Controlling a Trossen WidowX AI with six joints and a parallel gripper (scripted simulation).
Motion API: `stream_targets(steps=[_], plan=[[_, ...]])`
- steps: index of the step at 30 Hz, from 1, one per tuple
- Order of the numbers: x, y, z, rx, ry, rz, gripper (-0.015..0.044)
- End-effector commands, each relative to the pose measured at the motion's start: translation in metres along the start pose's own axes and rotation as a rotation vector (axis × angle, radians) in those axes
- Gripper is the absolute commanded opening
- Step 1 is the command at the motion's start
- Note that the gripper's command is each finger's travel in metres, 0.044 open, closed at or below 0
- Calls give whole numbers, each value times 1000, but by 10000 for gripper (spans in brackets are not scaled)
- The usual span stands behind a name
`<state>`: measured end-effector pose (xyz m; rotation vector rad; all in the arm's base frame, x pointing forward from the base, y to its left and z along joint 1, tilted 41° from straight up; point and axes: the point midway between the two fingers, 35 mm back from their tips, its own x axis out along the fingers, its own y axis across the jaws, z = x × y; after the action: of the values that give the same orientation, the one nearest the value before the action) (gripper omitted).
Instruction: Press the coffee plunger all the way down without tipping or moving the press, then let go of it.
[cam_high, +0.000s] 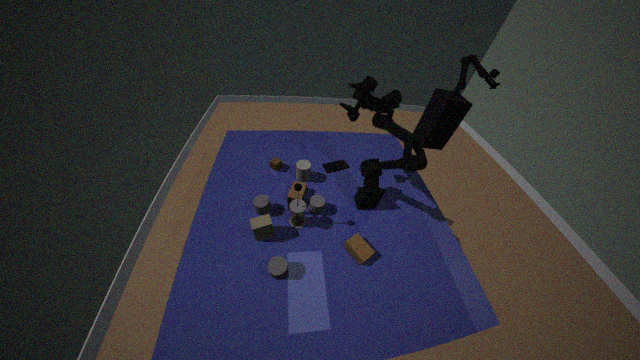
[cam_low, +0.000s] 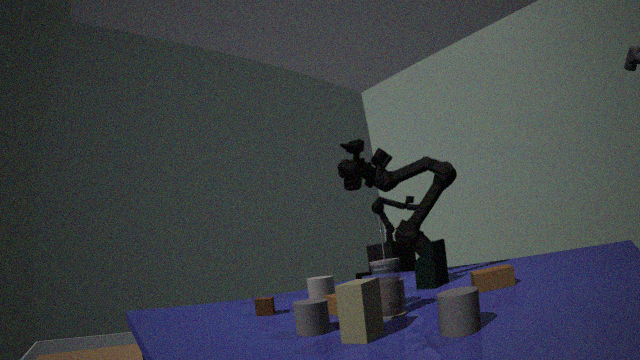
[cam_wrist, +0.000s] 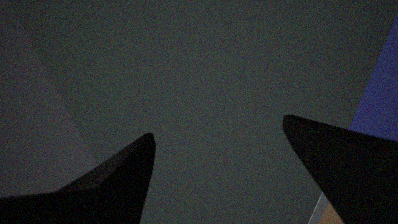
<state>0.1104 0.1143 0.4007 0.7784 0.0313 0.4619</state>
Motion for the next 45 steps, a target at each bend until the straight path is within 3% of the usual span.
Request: stream_targets(steps=[1, 7, 14, 23, 29, 35, 40, 45], plan=[[0, 0, 1, 1, 0, 5, 426], [-3, -4, 33, 76, 4, 146, 440], [16, -20, 95, 193, -122, 315, 440], [95, -83, 109, 291, -187, 182, 440], [155, -121, 59, 232, -90, -28, 440], [192, -142, -20, 64, 94, -217, 440], [204, -154, -101, -250, 294, -374, 440], [193, -158, -180, -686, 511, -469, 440]])
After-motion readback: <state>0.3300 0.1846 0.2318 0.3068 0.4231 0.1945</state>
